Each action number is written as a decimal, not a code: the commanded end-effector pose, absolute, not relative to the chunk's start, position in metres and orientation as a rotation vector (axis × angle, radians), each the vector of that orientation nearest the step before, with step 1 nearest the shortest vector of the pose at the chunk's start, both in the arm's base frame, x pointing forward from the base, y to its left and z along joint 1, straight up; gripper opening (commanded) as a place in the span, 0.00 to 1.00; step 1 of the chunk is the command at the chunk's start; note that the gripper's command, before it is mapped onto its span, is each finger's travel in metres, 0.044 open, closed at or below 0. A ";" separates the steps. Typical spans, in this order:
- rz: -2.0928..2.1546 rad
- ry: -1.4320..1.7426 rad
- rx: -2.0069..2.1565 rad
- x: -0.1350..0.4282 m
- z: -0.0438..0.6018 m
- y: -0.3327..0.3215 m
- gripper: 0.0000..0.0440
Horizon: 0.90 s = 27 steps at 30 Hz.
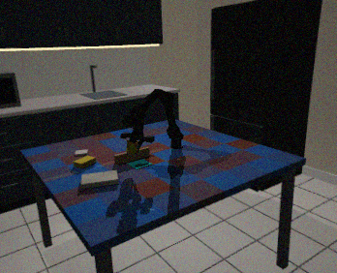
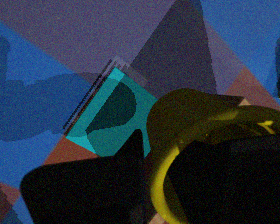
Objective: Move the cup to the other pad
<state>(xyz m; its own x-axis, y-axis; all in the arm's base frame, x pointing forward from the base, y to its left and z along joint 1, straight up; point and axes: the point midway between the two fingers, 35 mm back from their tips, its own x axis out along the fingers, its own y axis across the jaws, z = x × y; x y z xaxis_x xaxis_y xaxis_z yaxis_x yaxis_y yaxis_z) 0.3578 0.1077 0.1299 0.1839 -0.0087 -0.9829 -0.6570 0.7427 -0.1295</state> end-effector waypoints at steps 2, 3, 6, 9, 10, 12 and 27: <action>0.501 1.320 -0.622 0.354 0.120 0.118 0.00; 0.501 1.319 -0.623 0.353 0.118 0.120 0.00; 0.500 1.317 -0.624 0.351 0.111 0.124 0.00; 0.498 1.317 -0.623 0.348 0.103 0.127 0.01; 0.497 1.318 -0.623 0.347 0.100 0.128 0.01; 0.494 1.320 -0.622 0.344 0.095 0.129 0.01; 0.463 1.314 -0.595 0.340 0.068 0.126 0.20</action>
<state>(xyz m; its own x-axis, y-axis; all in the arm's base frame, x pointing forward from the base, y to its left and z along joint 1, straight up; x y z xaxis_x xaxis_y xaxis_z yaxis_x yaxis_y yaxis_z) 0.3394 0.1269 0.0676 0.1921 -0.0218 -0.9811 -0.6342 0.7602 -0.1411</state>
